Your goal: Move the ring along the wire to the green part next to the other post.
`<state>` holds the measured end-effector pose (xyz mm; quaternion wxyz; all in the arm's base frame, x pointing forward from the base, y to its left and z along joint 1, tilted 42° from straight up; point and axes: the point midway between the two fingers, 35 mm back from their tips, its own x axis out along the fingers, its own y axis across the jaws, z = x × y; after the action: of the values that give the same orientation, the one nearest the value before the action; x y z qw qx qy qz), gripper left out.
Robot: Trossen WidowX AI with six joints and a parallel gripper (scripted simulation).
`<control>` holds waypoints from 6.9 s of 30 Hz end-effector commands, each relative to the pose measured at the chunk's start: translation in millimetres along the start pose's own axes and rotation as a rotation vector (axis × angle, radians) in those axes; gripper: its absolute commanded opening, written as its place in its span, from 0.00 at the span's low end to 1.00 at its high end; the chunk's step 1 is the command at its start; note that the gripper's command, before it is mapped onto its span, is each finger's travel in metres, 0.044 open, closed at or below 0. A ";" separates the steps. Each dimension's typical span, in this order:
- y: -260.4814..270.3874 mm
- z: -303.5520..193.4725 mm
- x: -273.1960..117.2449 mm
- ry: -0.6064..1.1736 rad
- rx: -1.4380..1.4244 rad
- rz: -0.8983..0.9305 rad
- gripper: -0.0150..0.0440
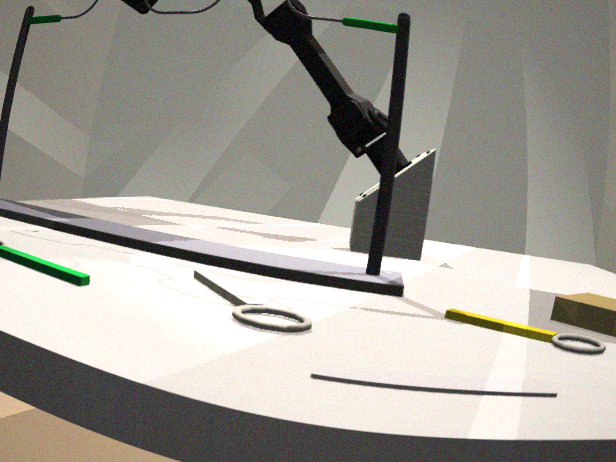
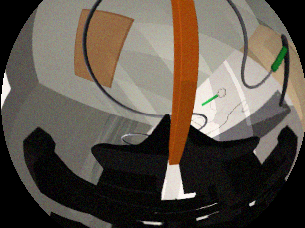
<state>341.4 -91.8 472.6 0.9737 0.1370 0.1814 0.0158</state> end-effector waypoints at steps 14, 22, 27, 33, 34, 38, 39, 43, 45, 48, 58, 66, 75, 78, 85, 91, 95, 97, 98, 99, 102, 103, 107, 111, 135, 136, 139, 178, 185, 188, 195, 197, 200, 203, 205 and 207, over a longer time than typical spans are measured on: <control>-8.6 0.7 -0.2 -0.010 -0.194 -0.103 0.00; -12.6 1.6 -0.4 -0.015 -0.284 -0.151 0.00; -15.1 2.4 -0.6 -0.019 -0.340 -0.180 0.00; -18.0 3.4 -0.9 -0.024 -0.408 -0.216 0.00; -18.5 3.6 -1.0 -0.025 -0.419 -0.222 0.00; -20.3 4.5 -1.3 -0.029 -0.464 -0.246 0.00; -20.8 4.7 -1.3 -0.030 -0.475 -0.252 0.00; -22.6 5.7 -1.6 -0.033 -0.520 -0.275 0.00; -23.5 6.2 -1.8 -0.035 -0.543 -0.287 0.00; -24.8 6.9 -2.1 -0.038 -0.577 -0.305 0.00; -28.8 9.9 -3.2 -0.049 -0.690 -0.364 0.00; -31.8 12.5 -4.2 -0.058 -0.781 -0.412 0.00; -34.7 15.8 -5.5 -0.069 -0.883 -0.464 0.00; -35.6 16.9 -6.0 -0.073 -0.917 -0.482 0.00; -37.4 19.7 -7.1 -0.082 -0.997 -0.522 0.00; -38.8 22.2 -8.2 -0.090 -1.065 -0.556 0.00; -39.6 23.9 -8.9 -0.095 -1.110 -0.577 0.00; -40.0 24.8 -9.3 -0.098 -1.133 -0.588 0.00; -40.1 25.3 -9.5 -0.099 -1.145 -0.594 0.00; -40.3 25.7 -9.7 -0.100 -1.156 -0.599 0.00; -40.8 27.0 -10.3 -0.104 -1.190 -0.615 0.00; -40.9 27.5 -10.4 -0.105 -1.202 -0.620 0.00; -41.4 29.3 -11.2 -0.110 -1.247 -0.641 0.00; -41.8 31.1 -12.1 -0.114 -1.293 -0.661 0.00; -41.9 42.2 -17.1 -0.140 -1.568 -0.782 0.00; -41.8 42.6 -17.4 -0.141 -1.580 -0.786 0.00; -41.6 44.0 -18.0 -0.144 -1.614 -0.801 0.00; -33.1 60.2 -25.9 -0.182 -2.063 -0.990 0.00; -30.7 62.6 -27.1 -0.189 -2.144 -1.024 0.00; -29.7 61.5 -29.0 -0.181 -2.154 -1.051 0.00; -24.8 57.9 -36.2 -0.156 -2.218 -1.169 0.00; -24.1 58.4 -36.5 -0.158 -2.240 -1.179 0.00; -23.0 59.1 -36.9 -0.163 -2.273 -1.195 0.00; -21.8 59.8 -37.3 -0.167 -2.307 -1.211 0.00; -21.0 60.2 -37.5 -0.170 -2.330 -1.222 0.00; -20.2 60.7 -37.7 -0.173 -2.352 -1.232 0.00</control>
<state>326.8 -131.3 534.6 0.3852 -0.8762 0.0346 -0.2875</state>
